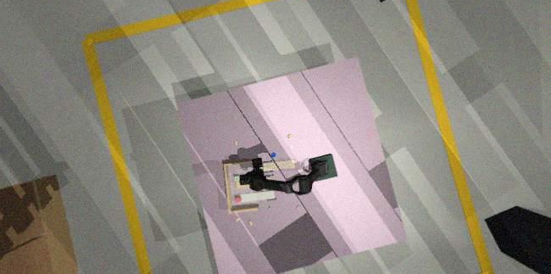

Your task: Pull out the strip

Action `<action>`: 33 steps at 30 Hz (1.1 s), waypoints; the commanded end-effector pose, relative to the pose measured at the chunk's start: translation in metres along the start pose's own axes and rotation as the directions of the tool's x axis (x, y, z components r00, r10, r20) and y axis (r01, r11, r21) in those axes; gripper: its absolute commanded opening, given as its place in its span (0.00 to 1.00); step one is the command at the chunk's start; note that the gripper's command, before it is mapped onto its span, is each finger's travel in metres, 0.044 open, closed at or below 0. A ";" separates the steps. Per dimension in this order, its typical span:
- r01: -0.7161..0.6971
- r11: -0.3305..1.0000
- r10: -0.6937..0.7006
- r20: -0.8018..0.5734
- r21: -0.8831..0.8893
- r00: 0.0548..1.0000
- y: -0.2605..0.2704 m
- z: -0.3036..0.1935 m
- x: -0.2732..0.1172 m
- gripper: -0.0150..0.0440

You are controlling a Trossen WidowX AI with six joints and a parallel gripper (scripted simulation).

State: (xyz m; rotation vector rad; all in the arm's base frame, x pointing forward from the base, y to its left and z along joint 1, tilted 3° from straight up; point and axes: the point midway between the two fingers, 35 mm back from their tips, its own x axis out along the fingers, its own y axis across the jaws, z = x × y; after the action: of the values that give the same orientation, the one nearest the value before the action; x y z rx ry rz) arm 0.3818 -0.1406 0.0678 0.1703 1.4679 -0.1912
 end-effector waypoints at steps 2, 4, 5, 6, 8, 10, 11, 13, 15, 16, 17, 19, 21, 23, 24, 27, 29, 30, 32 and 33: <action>0.001 1.000 0.000 -0.010 0.006 1.000 0.000 -0.002 0.011 0.68; 0.000 1.000 0.000 -0.010 0.006 1.000 0.000 -0.003 0.014 0.68; 0.000 1.000 0.000 -0.010 0.006 1.000 0.000 -0.003 0.016 0.68; 0.000 1.000 0.000 -0.010 0.006 1.000 0.000 -0.003 0.017 0.68; 0.000 1.000 0.000 -0.010 0.006 1.000 0.001 -0.003 0.021 0.68; 0.000 1.000 0.000 -0.010 0.006 1.000 0.001 -0.003 0.024 0.68; 0.000 1.000 0.000 -0.010 0.006 1.000 0.001 -0.003 0.024 0.68; 0.000 1.000 0.000 -0.010 0.006 1.000 0.001 -0.003 0.025 0.68; 0.000 1.000 0.000 -0.010 0.006 1.000 0.001 -0.003 0.025 0.68; 0.000 1.000 0.000 -0.010 0.006 1.000 0.001 -0.003 0.025 0.68; -0.001 1.000 0.001 -0.005 0.000 1.000 0.000 -0.002 0.022 0.63; -0.001 1.000 0.001 -0.005 0.000 1.000 0.000 -0.002 0.022 0.54; -0.001 1.000 0.001 -0.005 0.000 1.000 0.000 -0.002 0.022 0.49; -0.001 1.000 0.001 -0.005 0.000 1.000 0.000 -0.002 0.022 0.47; -0.001 1.000 0.001 -0.005 0.000 1.000 0.000 -0.002 0.022 0.45; -0.001 1.000 0.001 -0.005 0.000 1.000 0.000 -0.002 0.022 0.42; -0.001 1.000 0.001 -0.005 0.000 1.000 0.000 -0.002 0.022 0.33; -0.001 1.000 0.001 -0.005 0.000 1.000 0.001 -0.003 0.022 0.29; -0.001 1.000 0.001 -0.006 0.001 1.000 0.001 -0.007 0.018 0.25; -0.001 1.000 0.001 -0.007 0.001 1.000 0.001 -0.010 0.015 0.25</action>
State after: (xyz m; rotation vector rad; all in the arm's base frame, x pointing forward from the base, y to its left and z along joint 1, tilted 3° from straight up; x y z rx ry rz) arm 0.3804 -0.1396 0.0466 0.1715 1.4723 -0.1902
